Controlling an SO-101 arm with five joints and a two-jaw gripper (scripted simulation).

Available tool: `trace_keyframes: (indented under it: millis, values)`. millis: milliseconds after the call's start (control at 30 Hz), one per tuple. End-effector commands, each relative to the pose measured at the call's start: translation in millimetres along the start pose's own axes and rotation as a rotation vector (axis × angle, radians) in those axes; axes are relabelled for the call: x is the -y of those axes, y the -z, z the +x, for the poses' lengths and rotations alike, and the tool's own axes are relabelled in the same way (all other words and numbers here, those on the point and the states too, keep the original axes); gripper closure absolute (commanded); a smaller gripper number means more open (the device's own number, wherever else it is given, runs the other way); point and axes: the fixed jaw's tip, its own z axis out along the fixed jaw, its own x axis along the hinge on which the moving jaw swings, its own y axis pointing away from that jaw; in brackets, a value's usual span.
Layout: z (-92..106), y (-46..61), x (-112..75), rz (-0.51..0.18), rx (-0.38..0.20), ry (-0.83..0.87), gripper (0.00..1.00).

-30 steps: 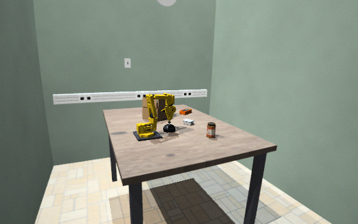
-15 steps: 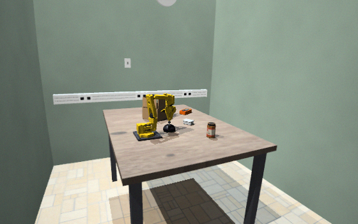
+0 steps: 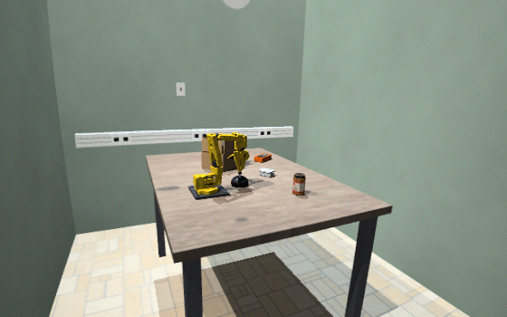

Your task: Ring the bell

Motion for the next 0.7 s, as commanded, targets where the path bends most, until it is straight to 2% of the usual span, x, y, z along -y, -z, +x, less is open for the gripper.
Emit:
trace_keyframes:
  millis: [0,667]
  values:
    - [-0.9,-5.5,-1.9,-0.022,0.001,0.012,1.0]
    - [-0.9,-9.0,-2.0,-0.022,0.001,0.012,1.0]
